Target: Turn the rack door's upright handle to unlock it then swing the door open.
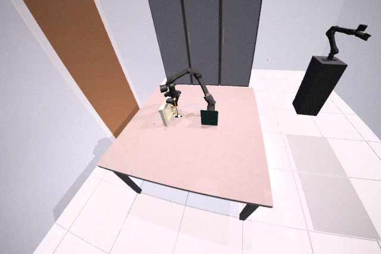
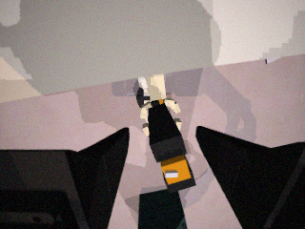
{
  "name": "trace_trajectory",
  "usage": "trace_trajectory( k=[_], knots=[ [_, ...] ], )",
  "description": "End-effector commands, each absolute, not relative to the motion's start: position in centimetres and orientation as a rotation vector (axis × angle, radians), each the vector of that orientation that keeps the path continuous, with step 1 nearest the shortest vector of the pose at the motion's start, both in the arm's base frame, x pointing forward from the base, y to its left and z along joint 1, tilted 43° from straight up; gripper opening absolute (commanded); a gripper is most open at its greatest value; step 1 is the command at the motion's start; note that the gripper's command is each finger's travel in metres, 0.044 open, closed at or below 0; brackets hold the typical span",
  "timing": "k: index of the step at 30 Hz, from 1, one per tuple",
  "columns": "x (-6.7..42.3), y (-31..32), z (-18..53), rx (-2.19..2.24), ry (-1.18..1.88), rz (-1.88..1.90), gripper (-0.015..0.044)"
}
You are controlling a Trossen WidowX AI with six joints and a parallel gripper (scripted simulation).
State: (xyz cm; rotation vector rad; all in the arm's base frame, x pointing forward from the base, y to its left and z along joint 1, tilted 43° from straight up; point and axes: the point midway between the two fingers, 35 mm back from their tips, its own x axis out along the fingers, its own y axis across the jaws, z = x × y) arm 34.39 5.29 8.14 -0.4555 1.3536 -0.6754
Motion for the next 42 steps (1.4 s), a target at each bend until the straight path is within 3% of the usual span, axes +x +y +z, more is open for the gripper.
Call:
trace_trajectory(
  k=[1, 19, 35, 42],
  knots=[
    [34.45, 5.18, 8.16, -0.612, 1.425, -0.548, 0.0294],
    [34.45, 5.16, 8.16, -1.307, 1.643, 0.129, 0.0294],
    [34.45, 5.15, 8.16, -1.872, 1.649, 0.838, 0.0294],
    [34.45, 5.15, 8.16, -1.894, 1.645, 0.870, 0.0294]
  ],
)
